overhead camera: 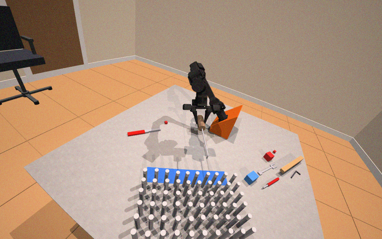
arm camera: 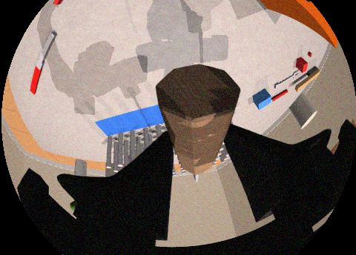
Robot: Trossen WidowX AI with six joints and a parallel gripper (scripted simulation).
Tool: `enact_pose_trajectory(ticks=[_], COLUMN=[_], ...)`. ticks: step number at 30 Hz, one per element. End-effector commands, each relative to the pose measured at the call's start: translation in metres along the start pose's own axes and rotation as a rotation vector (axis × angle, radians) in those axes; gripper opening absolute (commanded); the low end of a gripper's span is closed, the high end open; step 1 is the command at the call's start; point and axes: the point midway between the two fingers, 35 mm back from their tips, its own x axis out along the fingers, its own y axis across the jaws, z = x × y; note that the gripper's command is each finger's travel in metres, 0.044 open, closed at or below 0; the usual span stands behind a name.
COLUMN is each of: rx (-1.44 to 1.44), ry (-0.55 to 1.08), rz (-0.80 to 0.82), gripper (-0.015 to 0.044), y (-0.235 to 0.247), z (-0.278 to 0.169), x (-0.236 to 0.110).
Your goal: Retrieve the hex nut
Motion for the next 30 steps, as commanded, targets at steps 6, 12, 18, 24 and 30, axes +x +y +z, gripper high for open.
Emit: enact_pose_trajectory(ticks=[6,12,18,24,30], rx=[0.03,0.031,0.032,0.031,0.028], ry=[0.009,0.008,0.009,0.011,0.012], rz=[-0.013,-0.021,-0.023,-0.019,-0.009], gripper=[0.0,0.0,0.0,0.0,0.0], y=[0.0,0.005,0.01,0.015,0.017], z=[0.0,0.009,0.022,0.038,0.057], x=[0.012,0.042,0.071,0.097,0.121])
